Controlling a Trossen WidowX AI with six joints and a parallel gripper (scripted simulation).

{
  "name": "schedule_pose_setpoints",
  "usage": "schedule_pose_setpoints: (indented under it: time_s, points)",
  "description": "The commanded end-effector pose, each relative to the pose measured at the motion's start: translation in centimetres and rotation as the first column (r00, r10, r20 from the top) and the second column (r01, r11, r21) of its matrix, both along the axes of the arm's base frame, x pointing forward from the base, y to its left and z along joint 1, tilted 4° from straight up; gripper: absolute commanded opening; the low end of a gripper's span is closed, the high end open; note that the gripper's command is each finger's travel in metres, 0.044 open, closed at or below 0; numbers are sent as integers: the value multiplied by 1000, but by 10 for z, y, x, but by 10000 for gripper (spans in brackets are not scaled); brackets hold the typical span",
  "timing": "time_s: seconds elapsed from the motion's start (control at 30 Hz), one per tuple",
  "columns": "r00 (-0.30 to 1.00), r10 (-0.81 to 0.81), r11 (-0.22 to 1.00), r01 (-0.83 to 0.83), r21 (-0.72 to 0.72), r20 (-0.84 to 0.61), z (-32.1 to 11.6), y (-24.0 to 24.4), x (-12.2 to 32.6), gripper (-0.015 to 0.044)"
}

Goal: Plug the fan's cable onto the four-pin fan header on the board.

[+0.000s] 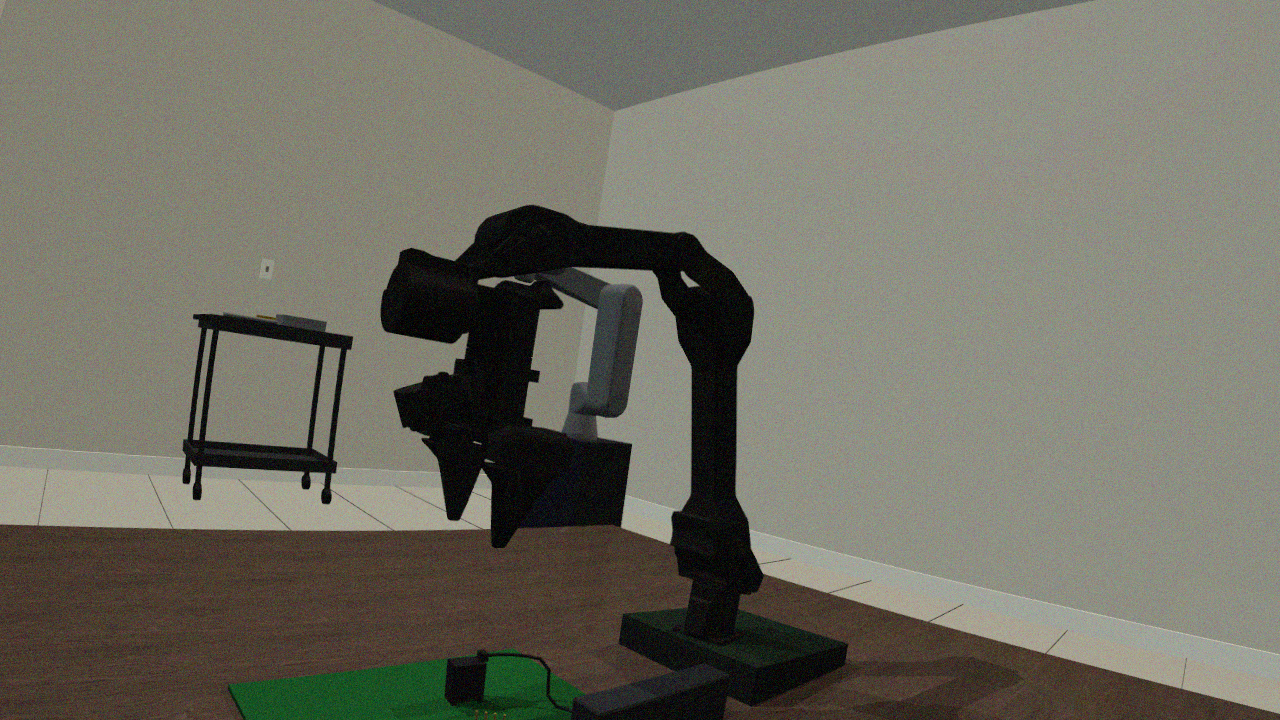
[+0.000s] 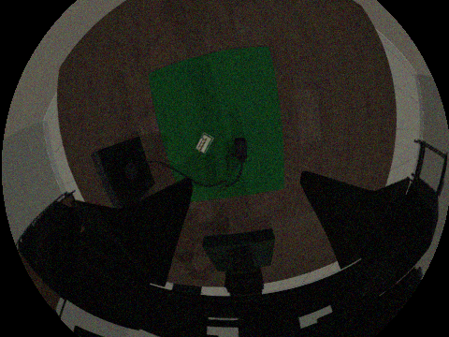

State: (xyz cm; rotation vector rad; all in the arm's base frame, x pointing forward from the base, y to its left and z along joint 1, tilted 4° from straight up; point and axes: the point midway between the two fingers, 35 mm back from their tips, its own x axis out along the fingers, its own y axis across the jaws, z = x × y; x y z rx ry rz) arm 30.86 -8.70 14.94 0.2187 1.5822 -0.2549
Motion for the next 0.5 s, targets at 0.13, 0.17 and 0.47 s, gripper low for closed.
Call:
schedule_pose_setpoints:
  time_s: [0.13,0.17,0.47]
  points:
    - [1000,-26,1000,26,0,-16,-14,-5,0,440]
    - [1000,-26,1000,26,0,-16,-22,-6,0,440]
    - [1000,-26,1000,26,-1,-16,-101,-6,-7,440]
